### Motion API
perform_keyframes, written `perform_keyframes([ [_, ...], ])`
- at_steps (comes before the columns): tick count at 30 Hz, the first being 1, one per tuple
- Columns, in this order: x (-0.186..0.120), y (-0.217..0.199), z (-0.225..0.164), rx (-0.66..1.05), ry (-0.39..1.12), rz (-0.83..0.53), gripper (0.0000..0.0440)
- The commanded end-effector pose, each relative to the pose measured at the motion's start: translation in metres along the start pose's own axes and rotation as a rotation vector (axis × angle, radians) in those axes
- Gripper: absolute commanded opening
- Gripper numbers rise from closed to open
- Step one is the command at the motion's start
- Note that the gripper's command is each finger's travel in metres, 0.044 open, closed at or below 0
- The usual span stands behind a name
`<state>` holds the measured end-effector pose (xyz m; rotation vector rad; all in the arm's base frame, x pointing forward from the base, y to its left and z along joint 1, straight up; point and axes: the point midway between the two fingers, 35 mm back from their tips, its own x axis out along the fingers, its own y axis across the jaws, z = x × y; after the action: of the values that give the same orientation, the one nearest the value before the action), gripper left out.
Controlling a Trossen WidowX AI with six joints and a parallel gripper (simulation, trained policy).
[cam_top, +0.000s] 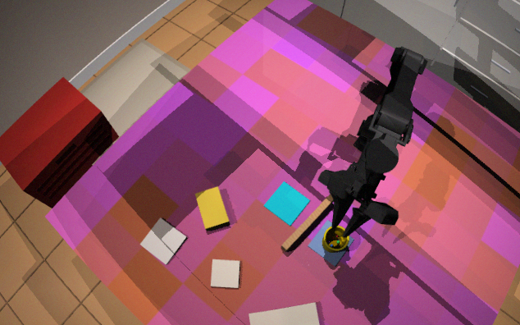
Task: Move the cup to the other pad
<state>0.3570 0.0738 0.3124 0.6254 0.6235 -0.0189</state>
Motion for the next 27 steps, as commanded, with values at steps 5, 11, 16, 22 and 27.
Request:
perform_keyframes([
  [5, 0.010, 0.003, -0.008, 0.092, 0.082, -0.052, 0.0156],
  [11, 0.016, 0.003, -0.015, 0.168, 0.145, -0.108, 0.0155],
  [16, 0.021, 0.001, -0.022, 0.228, 0.195, -0.162, 0.0154],
  [22, 0.026, -0.003, -0.031, 0.292, 0.249, -0.235, 0.0150],
  [27, 0.030, -0.008, -0.039, 0.335, 0.290, -0.301, 0.0144],
])
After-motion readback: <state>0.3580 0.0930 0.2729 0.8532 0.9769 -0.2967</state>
